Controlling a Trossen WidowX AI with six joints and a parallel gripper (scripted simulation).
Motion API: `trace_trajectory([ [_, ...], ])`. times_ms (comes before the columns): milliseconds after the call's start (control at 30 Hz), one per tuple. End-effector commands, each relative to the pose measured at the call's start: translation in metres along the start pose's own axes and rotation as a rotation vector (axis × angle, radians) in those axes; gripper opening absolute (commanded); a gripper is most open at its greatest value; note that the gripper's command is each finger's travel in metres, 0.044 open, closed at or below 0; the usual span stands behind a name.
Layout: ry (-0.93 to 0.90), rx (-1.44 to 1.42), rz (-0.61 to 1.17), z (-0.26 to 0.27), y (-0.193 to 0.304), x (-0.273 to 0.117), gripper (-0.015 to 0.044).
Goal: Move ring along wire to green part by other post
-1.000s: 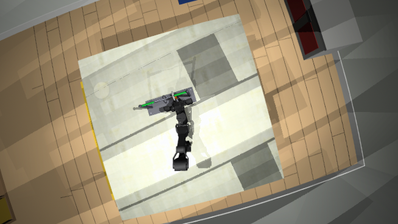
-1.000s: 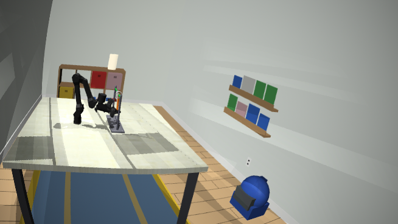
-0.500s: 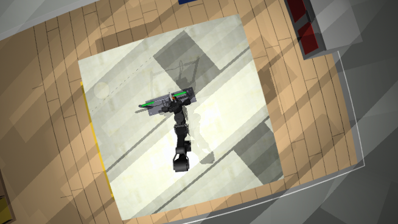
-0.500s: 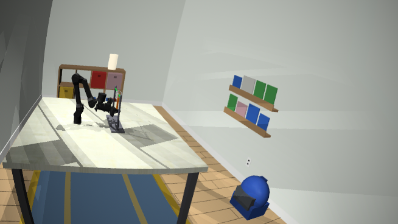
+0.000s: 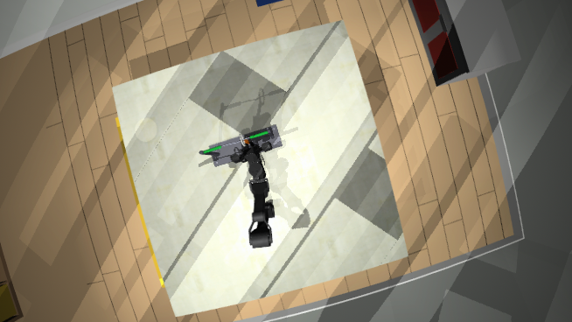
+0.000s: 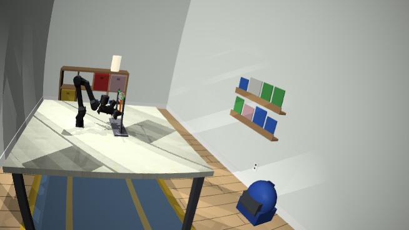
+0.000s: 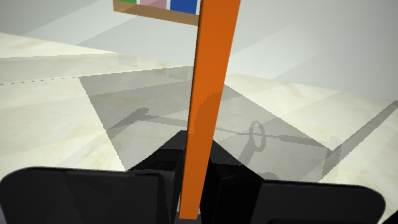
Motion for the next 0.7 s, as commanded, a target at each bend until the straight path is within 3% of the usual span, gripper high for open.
trace_trajectory([
  [0, -0.017, -0.016, -0.002, 0.003, -0.001, 0.0, -0.015],
  [667, 0.012, 0.019, 0.004, 0.026, 0.0, -0.001, -0.015],
])
Point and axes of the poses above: the point midway between the two fingers, 35 mm back from their tips, its own x axis out along the fingers, its own z axis across the jaws, y = z × x, the point moved 4 cm from there along -x, back along the fingers, and after that the axes turned 1 degree about -x, right-handed, at the moved point
